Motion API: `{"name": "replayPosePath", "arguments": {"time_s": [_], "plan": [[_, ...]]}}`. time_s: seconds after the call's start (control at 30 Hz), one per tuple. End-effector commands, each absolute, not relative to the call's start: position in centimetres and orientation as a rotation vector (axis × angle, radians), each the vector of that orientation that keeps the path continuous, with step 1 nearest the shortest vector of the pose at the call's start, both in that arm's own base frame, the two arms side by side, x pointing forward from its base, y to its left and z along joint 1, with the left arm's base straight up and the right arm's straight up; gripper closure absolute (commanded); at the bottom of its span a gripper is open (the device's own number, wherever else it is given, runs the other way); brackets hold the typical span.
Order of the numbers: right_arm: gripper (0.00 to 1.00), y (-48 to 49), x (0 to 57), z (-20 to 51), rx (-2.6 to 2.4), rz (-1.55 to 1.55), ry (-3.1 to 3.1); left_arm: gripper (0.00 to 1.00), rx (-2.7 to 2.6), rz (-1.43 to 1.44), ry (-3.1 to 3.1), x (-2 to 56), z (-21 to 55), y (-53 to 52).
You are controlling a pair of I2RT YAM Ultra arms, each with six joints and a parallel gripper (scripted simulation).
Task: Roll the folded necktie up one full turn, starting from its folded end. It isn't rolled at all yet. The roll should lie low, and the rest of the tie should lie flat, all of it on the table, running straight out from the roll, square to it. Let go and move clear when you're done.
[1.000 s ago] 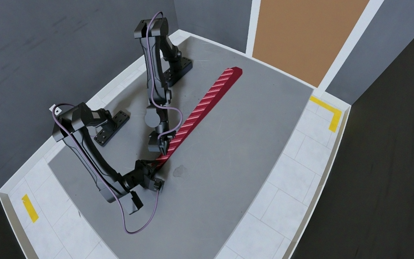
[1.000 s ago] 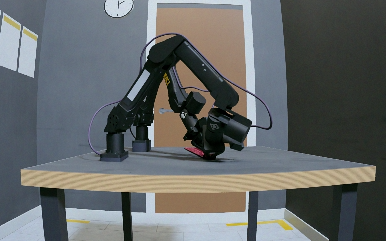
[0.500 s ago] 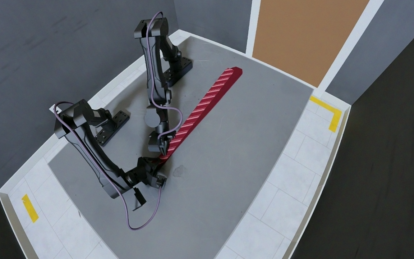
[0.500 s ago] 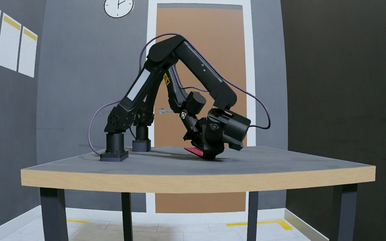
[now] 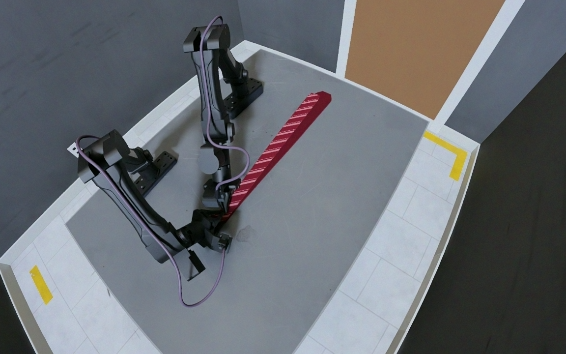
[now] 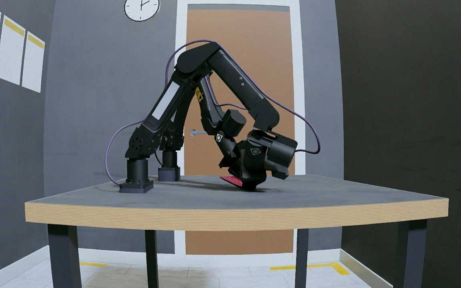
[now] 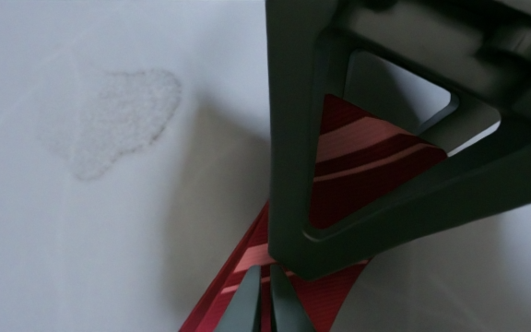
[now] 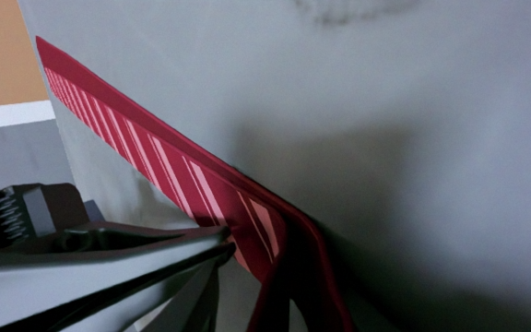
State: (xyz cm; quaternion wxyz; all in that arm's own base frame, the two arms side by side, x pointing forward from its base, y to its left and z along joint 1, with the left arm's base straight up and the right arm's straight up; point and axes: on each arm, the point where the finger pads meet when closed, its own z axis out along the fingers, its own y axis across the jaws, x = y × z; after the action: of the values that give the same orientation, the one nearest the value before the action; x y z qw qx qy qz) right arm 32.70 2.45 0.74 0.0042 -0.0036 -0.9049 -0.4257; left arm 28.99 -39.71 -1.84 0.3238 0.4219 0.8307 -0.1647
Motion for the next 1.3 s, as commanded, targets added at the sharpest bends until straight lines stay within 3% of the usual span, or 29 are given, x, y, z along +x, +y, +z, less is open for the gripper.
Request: {"name": "replayPosePath", "arguments": {"time_s": [0.0, 0.5, 1.27], "plan": [[0.65, 2.82, 33.17, 0.55, 0.028, -1.315, -2.878, 0.96, 1.112, -0.46, 2.173, 28.37, -1.8, -40.08], [0.93, 1.94, 33.18, -0.44, 0.028, -1.315, -2.878, 0.96, 1.112, -0.46, 2.173, 28.37, -1.8, -40.08], [0.93, 1.94, 33.18, -0.33, 0.028, -1.315, -2.878, 0.97, 1.112, -0.46, 2.173, 28.37, -1.61, -40.04]]}}
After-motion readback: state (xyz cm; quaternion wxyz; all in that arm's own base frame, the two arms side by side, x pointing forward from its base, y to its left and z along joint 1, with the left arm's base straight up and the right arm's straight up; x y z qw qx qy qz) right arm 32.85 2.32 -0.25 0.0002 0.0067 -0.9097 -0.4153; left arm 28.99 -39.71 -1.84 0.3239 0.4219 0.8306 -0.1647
